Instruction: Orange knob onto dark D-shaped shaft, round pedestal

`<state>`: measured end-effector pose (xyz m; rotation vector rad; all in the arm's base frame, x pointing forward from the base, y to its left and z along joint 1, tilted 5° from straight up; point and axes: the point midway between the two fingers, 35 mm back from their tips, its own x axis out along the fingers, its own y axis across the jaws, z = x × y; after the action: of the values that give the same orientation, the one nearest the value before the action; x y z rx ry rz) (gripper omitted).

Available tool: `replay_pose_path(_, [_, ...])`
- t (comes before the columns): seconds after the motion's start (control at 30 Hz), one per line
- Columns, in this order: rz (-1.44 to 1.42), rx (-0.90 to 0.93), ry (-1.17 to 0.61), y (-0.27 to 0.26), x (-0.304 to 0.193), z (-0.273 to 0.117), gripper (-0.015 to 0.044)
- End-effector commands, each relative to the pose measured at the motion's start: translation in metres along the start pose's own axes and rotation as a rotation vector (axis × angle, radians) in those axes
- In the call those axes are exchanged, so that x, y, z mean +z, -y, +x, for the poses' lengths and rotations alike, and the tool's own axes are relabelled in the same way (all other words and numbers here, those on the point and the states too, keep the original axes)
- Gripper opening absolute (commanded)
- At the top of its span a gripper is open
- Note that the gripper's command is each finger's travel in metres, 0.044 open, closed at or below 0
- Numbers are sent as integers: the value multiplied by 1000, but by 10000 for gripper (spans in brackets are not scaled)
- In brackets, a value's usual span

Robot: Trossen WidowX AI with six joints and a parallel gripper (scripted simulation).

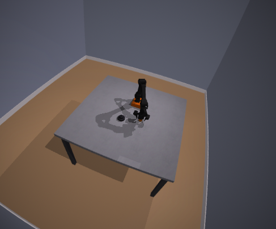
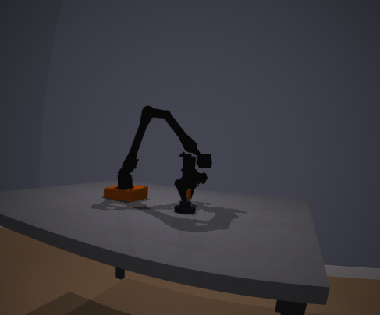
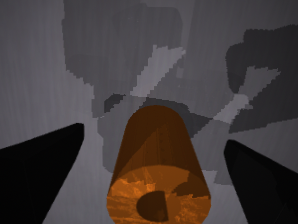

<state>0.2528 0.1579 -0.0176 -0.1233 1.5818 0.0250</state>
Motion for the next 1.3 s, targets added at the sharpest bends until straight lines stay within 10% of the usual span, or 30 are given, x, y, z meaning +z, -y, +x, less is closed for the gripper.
replay_pose_path(0.0, [-4,1,-7,1,-3,3,387])
replay_pose_path(0.63, [-4,1,-7,-2,2,-17,0])
replay_pose_path(1.27, [-4,1,-7,0,-1,-136,0])
